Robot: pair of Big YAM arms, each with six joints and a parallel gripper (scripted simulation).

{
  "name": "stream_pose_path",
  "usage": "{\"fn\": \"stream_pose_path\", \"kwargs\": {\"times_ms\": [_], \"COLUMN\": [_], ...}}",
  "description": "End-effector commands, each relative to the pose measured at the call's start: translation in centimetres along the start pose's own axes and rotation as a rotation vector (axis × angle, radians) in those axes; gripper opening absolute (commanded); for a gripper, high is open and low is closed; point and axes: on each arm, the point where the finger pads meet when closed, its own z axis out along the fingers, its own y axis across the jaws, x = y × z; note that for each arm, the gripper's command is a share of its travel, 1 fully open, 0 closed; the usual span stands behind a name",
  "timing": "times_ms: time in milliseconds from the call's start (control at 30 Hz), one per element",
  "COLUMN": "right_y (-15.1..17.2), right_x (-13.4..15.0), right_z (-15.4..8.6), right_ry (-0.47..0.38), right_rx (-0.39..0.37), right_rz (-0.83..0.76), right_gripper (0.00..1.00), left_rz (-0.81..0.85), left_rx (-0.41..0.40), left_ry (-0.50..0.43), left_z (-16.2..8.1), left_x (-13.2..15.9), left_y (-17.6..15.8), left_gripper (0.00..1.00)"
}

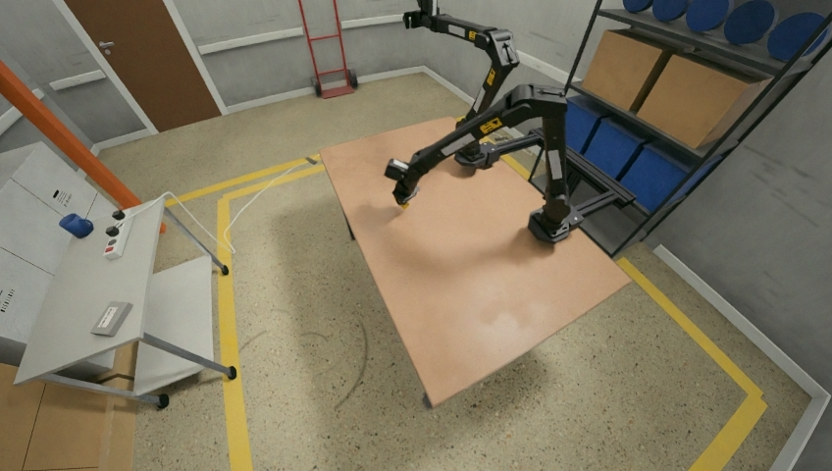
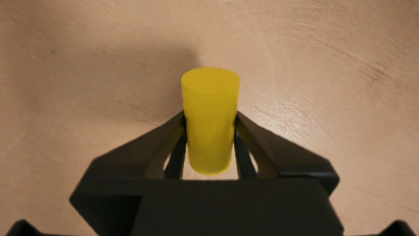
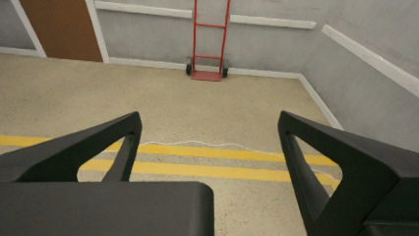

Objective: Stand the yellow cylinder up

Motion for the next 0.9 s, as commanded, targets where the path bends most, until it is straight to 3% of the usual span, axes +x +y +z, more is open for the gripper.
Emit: {"fn": "stream_pose_path", "kwargs": {"times_ms": [0,133,167,267,467,500,767,867], "right_y": [-0.5,-0.5,-0.5,-0.5,-0.5,-0.5,-0.5,-0.5], "right_x": [-3.6,-3.6,-3.6,-3.6,-3.6,-3.6,-3.6,-3.6], "right_z": [-0.6,-0.6,-0.6,-0.6,-0.6,-0.6,-0.6,-0.6], "right_ry": [-0.076,-0.076,-0.076,-0.076,-0.076,-0.076,-0.076,-0.076], "right_rx": [0.013,0.013,0.013,0.013,0.013,0.013,0.013,0.013], "right_rz": [0.015,0.015,0.015,0.015,0.015,0.015,0.015,0.015], "right_gripper": [1.0,1.0,1.0,1.0,1.0,1.0,1.0,1.0], "left_rz": [0.014,0.02,0.041,0.046,0.033,0.022,0.0,0.001], "left_rx": [-0.051,-0.051,-0.068,-0.065,-0.062,-0.045,-0.049,-0.049], "left_ry": [-0.14,-0.172,-0.217,-0.218,-0.205,-0.178,-0.387,-0.407], "left_z": [-2.3,-2.4,-3.5,-3.4,-2.6,-2.0,-2.5,-2.5], "left_x": [-1.6,-1.7,-4.7,-4.9,-3.9,-1.5,-1.5,-1.5], "left_y": [2.0,1.8,2.2,1.8,2.3,1.5,1.9,1.9], "left_gripper": [0.31,0.31,0.31,0.31,0.31,0.31,0.31,0.31]}}
